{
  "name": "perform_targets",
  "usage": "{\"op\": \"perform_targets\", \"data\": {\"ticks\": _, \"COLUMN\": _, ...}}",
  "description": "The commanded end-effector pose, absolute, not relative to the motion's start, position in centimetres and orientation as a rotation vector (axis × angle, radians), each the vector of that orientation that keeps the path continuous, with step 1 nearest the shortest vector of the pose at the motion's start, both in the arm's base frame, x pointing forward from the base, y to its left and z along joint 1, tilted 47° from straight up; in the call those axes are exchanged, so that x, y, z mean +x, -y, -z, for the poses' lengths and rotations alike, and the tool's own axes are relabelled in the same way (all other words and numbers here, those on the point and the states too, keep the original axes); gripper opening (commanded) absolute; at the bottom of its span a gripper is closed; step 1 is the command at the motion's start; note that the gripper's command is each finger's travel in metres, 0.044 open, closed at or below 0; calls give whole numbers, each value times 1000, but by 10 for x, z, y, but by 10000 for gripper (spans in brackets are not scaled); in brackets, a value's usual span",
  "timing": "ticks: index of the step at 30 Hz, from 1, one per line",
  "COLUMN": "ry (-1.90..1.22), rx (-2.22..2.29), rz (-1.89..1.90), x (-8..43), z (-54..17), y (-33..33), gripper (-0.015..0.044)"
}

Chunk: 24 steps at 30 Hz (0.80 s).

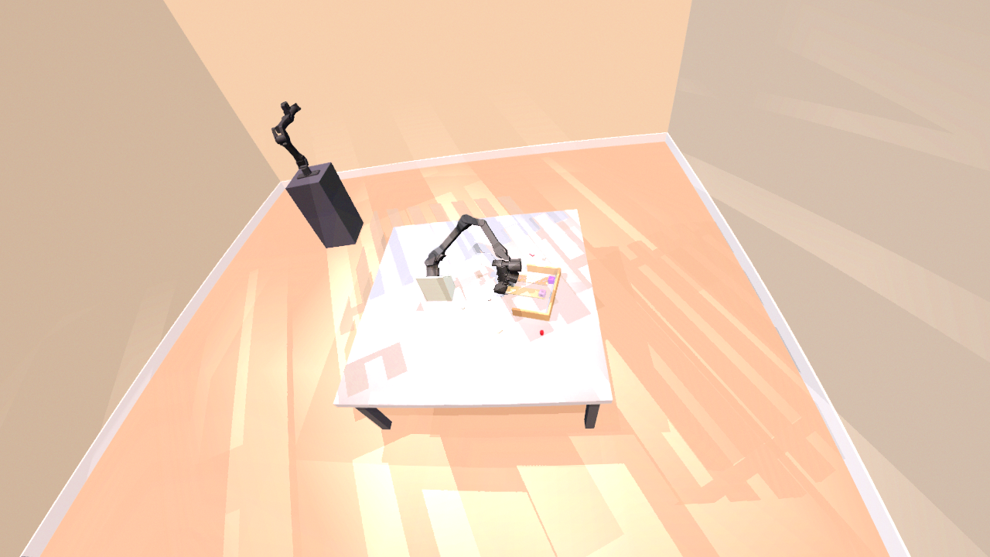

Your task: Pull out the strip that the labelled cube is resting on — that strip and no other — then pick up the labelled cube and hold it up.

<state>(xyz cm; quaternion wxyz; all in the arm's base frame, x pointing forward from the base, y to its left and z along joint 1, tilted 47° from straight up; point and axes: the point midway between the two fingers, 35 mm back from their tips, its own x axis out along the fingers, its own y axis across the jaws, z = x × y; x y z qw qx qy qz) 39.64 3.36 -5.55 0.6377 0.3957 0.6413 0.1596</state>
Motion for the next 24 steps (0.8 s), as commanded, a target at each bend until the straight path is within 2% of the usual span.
{"op": "perform_targets", "data": {"ticks": 1, "ry": -1462, "rx": 907, "rz": -367, "x": 397, "z": 56, "y": -36, "gripper": 0}}
{"op": "perform_targets", "data": {"ticks": 24, "ry": -1464, "rx": 908, "rz": -367, "x": 364, "z": 53, "y": -45, "gripper": 0}}
